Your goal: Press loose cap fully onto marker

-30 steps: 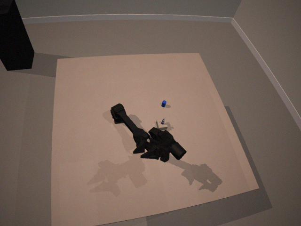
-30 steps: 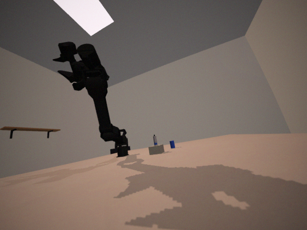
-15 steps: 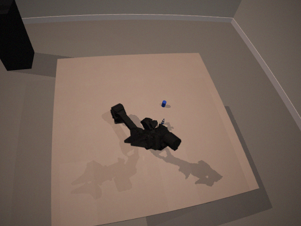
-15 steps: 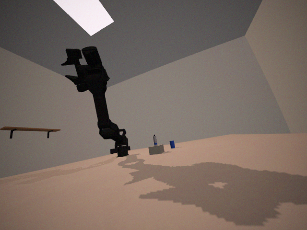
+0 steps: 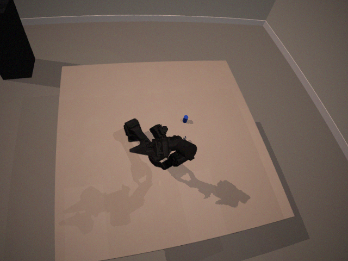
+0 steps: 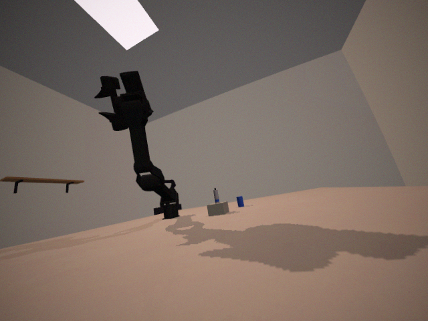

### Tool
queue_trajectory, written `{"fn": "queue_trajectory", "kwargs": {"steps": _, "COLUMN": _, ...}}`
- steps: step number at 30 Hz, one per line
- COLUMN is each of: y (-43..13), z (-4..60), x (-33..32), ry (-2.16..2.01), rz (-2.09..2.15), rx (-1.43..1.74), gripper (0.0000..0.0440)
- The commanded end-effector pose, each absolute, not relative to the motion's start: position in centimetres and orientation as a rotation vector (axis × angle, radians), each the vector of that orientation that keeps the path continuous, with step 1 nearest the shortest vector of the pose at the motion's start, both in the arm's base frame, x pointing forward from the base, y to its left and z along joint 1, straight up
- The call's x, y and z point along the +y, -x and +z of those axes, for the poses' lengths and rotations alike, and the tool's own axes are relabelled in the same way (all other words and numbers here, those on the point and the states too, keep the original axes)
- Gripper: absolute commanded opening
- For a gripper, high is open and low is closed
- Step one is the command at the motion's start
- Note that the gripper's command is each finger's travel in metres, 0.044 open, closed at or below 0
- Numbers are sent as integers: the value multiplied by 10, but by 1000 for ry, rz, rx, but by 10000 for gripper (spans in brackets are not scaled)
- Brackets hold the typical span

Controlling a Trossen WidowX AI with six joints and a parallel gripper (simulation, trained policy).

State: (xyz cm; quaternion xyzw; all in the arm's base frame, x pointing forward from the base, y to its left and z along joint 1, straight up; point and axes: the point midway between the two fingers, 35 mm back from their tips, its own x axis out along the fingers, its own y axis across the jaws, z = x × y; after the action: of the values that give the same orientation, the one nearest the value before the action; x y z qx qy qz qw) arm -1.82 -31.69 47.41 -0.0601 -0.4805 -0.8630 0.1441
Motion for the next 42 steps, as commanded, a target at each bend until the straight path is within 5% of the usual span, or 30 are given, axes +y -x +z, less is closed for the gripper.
{"fn": "queue_trajectory", "kwargs": {"steps": 1, "y": 27, "z": 478, "x": -302, "ry": 161, "rz": -2482, "rx": -1450, "gripper": 263}}
{"fn": "queue_trajectory", "kwargs": {"steps": 42, "y": 98, "z": 489, "x": -164, "ry": 115, "rz": -2420, "rx": -2004, "gripper": 305}}
